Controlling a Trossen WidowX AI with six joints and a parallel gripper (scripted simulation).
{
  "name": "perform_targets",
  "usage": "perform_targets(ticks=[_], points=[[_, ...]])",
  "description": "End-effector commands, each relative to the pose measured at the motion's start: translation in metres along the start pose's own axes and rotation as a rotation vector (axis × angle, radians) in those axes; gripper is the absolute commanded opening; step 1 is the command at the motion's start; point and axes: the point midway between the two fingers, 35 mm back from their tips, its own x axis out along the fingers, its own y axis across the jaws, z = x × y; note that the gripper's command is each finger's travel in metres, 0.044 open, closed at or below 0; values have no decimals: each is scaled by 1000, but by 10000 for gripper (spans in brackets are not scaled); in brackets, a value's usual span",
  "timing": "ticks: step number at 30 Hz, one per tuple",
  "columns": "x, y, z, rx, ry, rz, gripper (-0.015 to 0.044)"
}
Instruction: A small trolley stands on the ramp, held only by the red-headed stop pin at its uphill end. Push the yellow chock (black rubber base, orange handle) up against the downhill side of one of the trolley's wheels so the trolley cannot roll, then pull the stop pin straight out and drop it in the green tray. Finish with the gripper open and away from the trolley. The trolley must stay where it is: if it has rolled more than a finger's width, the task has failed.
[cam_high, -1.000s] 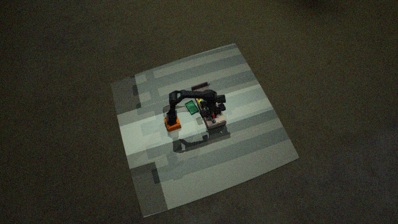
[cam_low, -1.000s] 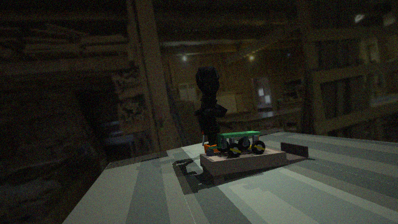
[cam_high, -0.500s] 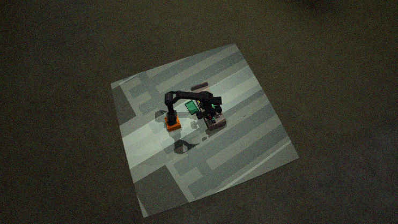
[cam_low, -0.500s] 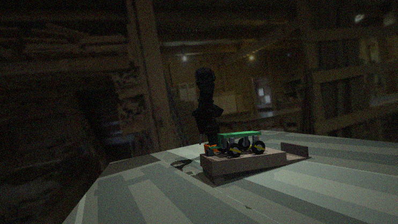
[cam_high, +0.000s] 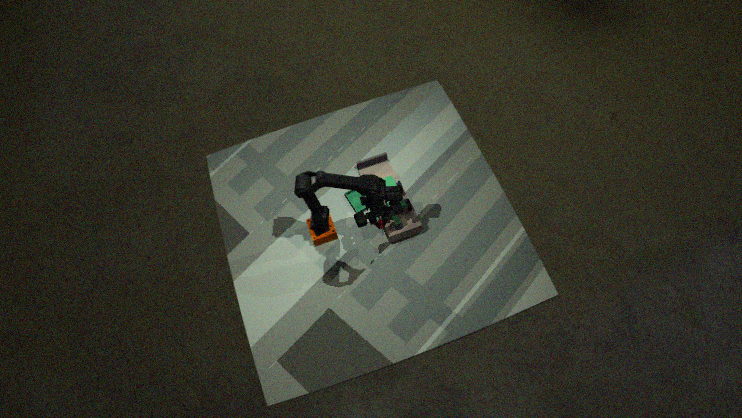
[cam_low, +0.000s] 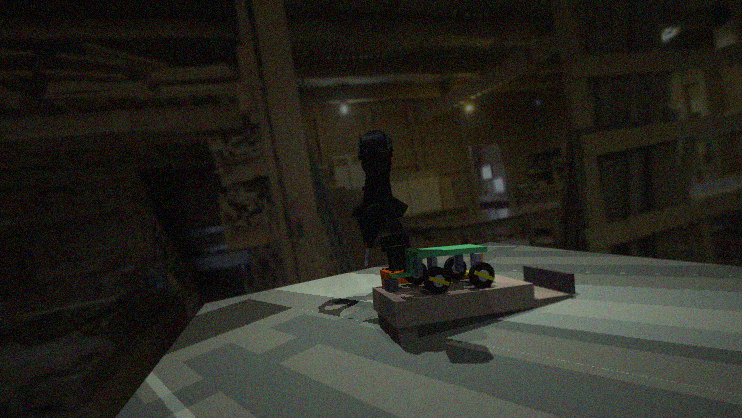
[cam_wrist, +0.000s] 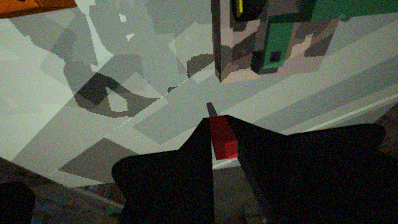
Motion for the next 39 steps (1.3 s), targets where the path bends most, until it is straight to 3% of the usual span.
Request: perform_targets(ticks=[1, 39], points=[[0, 5, 0, -1, -2, -4, 0], [-19, 0, 140, -1, -15, -4, 0]])
